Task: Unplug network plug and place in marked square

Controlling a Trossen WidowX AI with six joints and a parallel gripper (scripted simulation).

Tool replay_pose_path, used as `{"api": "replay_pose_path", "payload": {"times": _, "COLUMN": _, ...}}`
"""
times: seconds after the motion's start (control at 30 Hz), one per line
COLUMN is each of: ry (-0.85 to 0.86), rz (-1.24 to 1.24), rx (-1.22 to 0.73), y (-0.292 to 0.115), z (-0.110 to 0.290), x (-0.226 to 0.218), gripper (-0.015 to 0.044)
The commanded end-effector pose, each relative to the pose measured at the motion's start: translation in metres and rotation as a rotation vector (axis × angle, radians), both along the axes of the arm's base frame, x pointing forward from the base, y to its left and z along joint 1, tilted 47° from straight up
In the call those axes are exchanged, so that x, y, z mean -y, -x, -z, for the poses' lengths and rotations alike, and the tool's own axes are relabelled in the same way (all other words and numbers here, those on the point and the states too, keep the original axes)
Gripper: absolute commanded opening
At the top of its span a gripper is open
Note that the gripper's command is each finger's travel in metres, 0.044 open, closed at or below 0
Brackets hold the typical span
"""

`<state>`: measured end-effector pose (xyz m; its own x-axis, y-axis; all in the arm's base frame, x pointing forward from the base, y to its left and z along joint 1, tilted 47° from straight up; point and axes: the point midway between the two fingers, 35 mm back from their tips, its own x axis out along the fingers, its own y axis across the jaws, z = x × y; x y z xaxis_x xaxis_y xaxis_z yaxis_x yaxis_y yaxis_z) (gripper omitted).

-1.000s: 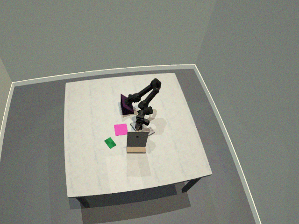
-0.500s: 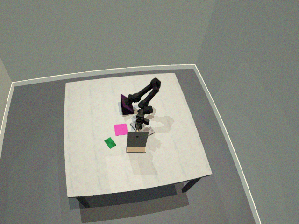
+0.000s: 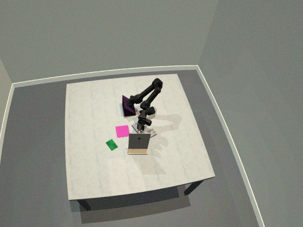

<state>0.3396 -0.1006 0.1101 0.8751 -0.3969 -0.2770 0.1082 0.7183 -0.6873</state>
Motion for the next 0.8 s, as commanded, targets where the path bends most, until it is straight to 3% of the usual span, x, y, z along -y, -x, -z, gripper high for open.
{"api": "replay_pose_path", "payload": {"times": 0.0, "ry": 0.001, "rz": 0.004, "rx": -0.001, "y": 0.0028, "z": -0.0003, "x": -0.0002, "gripper": 0.0}}
{"api": "replay_pose_path", "payload": {"times": 0.77, "ry": 0.001, "rz": 0.004, "rx": -0.001, "y": 0.0122, "z": -0.0018, "x": -0.0031, "gripper": 0.0}}
